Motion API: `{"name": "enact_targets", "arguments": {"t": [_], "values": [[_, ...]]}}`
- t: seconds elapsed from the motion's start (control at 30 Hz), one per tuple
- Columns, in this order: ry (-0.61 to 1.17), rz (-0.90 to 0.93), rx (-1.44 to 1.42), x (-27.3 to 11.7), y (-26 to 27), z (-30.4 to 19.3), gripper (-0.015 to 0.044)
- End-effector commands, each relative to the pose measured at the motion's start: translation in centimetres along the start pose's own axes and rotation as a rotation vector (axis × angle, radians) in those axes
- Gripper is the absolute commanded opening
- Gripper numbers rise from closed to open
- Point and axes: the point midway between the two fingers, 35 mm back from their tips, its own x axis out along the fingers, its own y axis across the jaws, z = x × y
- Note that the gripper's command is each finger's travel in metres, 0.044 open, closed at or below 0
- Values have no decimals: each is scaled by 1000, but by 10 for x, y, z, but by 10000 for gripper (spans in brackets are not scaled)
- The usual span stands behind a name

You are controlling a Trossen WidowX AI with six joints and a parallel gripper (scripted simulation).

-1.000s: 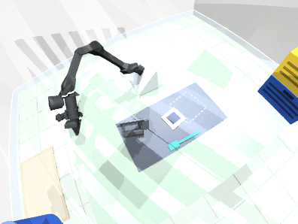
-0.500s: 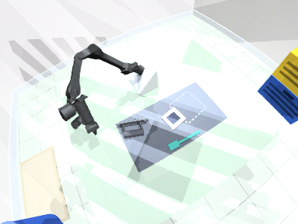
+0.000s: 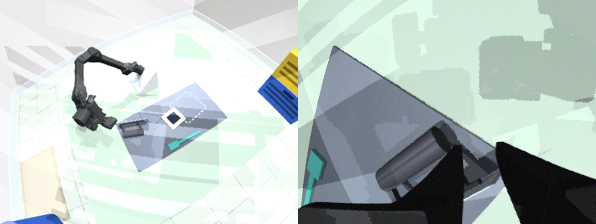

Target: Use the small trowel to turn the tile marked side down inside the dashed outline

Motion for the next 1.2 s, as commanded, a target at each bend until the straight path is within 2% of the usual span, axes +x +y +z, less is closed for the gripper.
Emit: {"name": "enact_targets", "arguments": {"t": [0.0, 0.57, 1.17], "values": [[50, -37, -103, 3, 7, -14, 100], [219, -191, -591, -3, 29, -62, 100], [220, -191, -596, 6, 28, -59, 100]]}}
